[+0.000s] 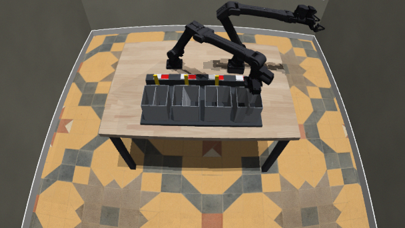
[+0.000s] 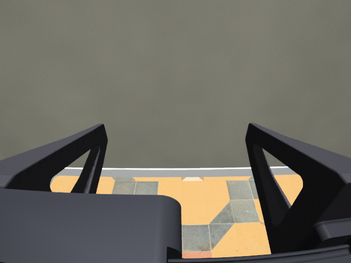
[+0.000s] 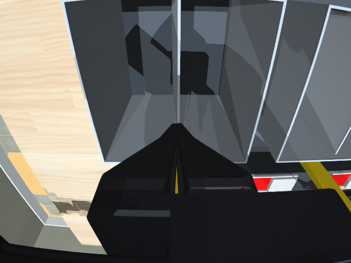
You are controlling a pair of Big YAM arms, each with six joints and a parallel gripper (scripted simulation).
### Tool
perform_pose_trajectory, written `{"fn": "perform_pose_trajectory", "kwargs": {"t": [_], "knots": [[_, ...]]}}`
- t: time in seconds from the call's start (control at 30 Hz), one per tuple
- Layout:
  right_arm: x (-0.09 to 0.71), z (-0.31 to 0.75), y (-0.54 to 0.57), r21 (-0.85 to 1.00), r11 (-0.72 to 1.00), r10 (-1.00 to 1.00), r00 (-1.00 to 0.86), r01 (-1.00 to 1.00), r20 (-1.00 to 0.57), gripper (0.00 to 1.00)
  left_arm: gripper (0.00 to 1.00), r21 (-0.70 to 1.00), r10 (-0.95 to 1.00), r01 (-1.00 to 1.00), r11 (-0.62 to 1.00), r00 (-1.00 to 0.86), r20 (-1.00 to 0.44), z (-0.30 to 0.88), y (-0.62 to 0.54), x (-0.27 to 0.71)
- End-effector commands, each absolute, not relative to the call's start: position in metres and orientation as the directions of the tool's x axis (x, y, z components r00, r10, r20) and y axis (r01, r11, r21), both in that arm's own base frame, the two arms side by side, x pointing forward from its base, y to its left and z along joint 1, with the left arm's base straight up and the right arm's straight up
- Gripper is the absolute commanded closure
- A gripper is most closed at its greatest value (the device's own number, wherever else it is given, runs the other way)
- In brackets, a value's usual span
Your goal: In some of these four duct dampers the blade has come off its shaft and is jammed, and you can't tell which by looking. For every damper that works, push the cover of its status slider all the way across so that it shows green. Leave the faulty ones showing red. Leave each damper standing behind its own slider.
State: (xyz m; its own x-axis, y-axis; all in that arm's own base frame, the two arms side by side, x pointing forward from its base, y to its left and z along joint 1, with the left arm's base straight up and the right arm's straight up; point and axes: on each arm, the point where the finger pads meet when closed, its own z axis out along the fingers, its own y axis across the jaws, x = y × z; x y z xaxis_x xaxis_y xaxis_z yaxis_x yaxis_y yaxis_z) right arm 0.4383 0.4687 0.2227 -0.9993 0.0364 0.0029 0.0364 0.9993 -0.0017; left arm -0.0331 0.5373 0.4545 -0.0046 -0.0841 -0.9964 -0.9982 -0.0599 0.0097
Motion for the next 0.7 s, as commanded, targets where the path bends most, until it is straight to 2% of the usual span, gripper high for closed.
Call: {"fn": "perform_pose_trajectory", "kwargs": {"t": [0.0, 0.37, 0.67], "knots": [[0.4485, 0.2379, 0.4736, 0.03, 0.999, 0.036, -0.999, 0.035, -0.025, 1.0, 0.0, 0.0, 0.0, -0.999, -0.053, 0.0, -1.0, 0.5005, 0.5441, -0.0286], [0.4484, 0.2378, 0.4735, 0.028, 1.0, -0.013, -1.0, -0.014, -0.026, 1.0, 0.0, 0.0, 0.0, -0.999, -0.053, 0.0, -1.0, 0.5005, 0.5441, -0.0286], [0.4475, 0.2369, 0.4726, 0.017, 0.945, -0.325, -0.945, -0.326, -0.031, 1.0, 0.0, 0.0, 0.0, -0.999, -0.053, 0.0, -1.0, 0.5005, 0.5441, -0.0286]]}}
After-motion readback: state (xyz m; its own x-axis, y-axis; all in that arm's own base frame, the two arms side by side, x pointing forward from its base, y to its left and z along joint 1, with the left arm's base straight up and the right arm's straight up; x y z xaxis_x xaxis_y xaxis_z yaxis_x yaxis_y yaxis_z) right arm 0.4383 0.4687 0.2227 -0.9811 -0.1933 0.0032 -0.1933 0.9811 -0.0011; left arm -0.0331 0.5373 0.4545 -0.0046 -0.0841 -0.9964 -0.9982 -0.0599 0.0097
